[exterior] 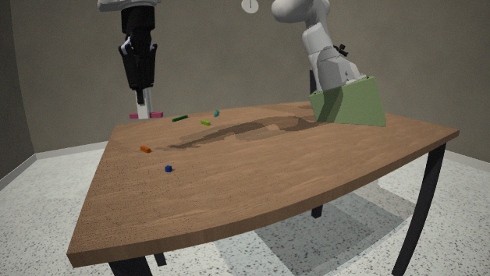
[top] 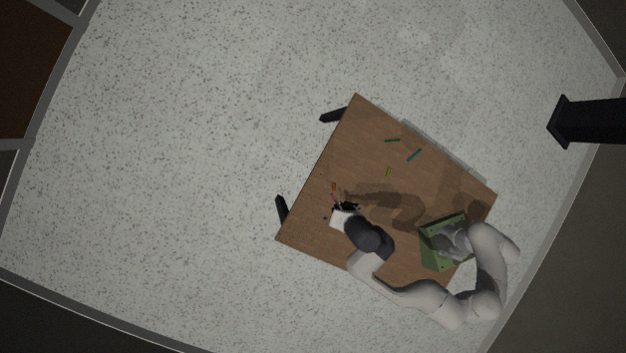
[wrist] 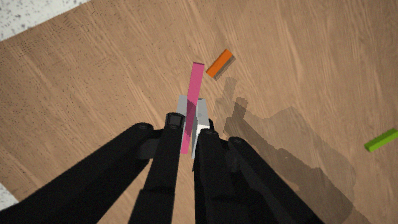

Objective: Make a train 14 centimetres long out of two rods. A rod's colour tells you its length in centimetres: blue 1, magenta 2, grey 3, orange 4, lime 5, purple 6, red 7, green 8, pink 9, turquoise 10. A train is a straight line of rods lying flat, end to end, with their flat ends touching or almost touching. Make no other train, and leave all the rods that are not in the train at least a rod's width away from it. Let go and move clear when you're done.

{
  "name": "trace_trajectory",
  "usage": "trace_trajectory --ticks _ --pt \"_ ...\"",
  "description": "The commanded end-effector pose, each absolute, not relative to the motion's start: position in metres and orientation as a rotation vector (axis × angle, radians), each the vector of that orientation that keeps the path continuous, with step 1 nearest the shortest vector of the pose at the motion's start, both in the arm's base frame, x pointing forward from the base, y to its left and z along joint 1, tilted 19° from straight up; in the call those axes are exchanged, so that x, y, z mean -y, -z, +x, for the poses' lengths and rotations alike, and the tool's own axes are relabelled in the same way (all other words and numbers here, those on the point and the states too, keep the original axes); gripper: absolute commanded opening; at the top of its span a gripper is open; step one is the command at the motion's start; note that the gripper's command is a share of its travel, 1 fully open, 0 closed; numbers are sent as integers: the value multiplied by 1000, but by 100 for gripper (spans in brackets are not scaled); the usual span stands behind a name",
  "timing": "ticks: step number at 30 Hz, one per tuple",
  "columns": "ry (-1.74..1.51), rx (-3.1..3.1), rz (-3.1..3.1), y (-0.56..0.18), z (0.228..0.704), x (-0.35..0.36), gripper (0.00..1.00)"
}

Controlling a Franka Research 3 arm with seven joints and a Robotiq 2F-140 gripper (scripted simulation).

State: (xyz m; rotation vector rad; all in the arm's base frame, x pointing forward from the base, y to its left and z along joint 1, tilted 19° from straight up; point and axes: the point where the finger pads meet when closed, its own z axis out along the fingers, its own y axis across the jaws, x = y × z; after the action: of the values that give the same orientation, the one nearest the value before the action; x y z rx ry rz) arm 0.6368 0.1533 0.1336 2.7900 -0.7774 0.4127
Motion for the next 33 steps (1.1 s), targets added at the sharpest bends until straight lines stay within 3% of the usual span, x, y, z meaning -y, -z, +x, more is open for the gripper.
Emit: trace_trajectory --ticks 1,33 --pt "-424 1017 2734 -133 633 -147 12" --pt "-487 1844 2357 -142 615 -82 12"
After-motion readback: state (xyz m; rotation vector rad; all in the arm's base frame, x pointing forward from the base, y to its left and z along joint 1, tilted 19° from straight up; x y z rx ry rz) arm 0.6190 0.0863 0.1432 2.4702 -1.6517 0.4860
